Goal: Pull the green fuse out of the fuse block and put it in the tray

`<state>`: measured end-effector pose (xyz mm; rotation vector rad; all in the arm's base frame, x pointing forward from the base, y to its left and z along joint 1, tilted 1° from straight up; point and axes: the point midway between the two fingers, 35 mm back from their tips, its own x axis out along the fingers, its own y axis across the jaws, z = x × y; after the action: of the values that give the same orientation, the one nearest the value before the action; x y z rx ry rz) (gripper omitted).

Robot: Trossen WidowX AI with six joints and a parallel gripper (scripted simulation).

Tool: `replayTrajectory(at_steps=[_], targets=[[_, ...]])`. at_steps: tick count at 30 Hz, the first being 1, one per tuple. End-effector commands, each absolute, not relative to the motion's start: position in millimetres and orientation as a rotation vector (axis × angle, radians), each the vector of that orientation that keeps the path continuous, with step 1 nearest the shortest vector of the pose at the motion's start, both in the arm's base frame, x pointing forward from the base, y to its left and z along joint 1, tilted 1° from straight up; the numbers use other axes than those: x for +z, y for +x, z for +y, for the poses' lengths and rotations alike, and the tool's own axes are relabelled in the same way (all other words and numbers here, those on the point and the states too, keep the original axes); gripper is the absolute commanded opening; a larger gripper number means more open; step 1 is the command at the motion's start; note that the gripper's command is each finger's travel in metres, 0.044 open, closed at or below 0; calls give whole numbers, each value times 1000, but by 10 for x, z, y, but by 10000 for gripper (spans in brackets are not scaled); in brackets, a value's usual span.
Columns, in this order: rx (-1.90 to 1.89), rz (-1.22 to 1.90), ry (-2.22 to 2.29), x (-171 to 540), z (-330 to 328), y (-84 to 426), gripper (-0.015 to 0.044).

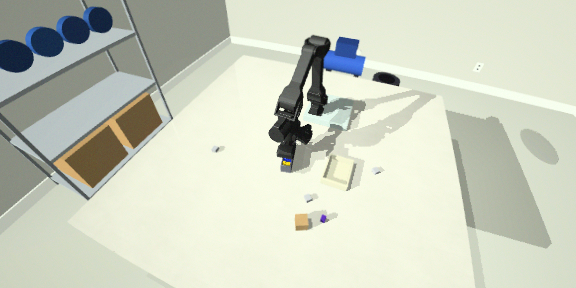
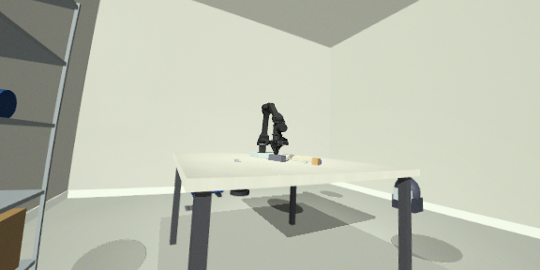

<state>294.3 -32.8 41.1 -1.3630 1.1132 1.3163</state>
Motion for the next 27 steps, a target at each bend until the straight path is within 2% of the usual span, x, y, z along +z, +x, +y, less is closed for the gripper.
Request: replayTrajectory(at_steps=[1, 27], targets=[[1316, 1113, -1363, 419, -328, 2945, 0], [1318, 1110, -1363, 547, -325, 2948, 0]])
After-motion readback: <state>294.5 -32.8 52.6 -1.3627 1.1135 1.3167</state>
